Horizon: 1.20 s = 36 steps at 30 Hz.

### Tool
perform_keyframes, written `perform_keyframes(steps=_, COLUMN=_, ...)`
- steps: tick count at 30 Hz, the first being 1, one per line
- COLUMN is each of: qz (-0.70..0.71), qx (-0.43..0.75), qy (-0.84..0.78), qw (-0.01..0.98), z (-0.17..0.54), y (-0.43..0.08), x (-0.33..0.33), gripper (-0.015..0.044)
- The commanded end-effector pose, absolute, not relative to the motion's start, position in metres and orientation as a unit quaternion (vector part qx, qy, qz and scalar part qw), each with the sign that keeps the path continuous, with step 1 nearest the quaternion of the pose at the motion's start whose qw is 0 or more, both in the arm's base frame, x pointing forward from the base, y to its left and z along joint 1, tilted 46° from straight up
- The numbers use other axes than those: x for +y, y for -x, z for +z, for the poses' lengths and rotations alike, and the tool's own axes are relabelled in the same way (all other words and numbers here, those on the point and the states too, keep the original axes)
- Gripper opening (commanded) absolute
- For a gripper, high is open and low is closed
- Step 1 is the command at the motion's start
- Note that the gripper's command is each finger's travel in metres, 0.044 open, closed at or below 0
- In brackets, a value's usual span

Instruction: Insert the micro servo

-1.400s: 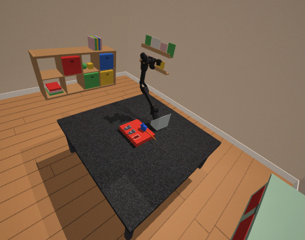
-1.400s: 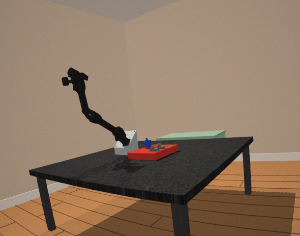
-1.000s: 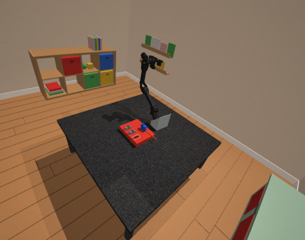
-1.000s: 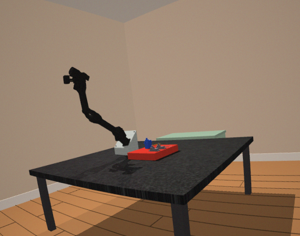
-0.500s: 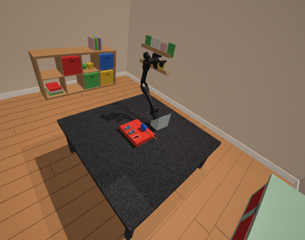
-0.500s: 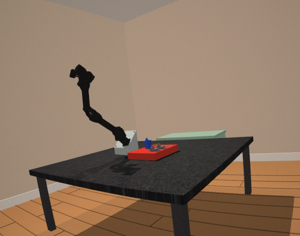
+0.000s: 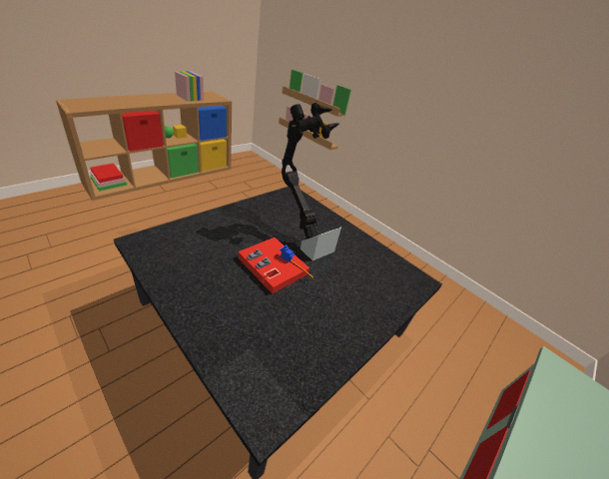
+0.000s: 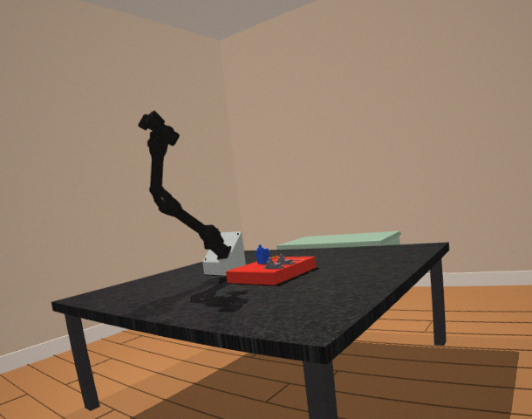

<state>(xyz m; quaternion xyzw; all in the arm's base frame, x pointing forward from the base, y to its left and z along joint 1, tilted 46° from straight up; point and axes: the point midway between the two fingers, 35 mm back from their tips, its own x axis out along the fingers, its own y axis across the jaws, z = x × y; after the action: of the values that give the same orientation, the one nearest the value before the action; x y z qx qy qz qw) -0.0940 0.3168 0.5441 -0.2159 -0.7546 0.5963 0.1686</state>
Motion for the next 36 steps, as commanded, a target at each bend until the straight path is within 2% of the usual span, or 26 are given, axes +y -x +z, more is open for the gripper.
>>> perform_keyframes(steps=1, qz=0.619, qx=-0.723, qy=0.244, qw=0.189, z=0.528, y=0.08, x=0.339, gripper=0.044)
perform_keyframes(steps=8, qz=0.629, qx=-0.704, qy=0.262, qw=0.201, z=0.517, y=0.071, x=0.349, gripper=0.044)
perform_keyframes(steps=20, qz=0.688, qx=-0.594, qy=0.328, qw=0.255, z=0.468, y=0.029, x=0.388, gripper=0.044)
perform_keyframes(steps=36, qz=0.75, qx=-0.373, qy=0.431, qw=0.337, z=0.368, y=-0.05, x=0.424, gripper=0.044)
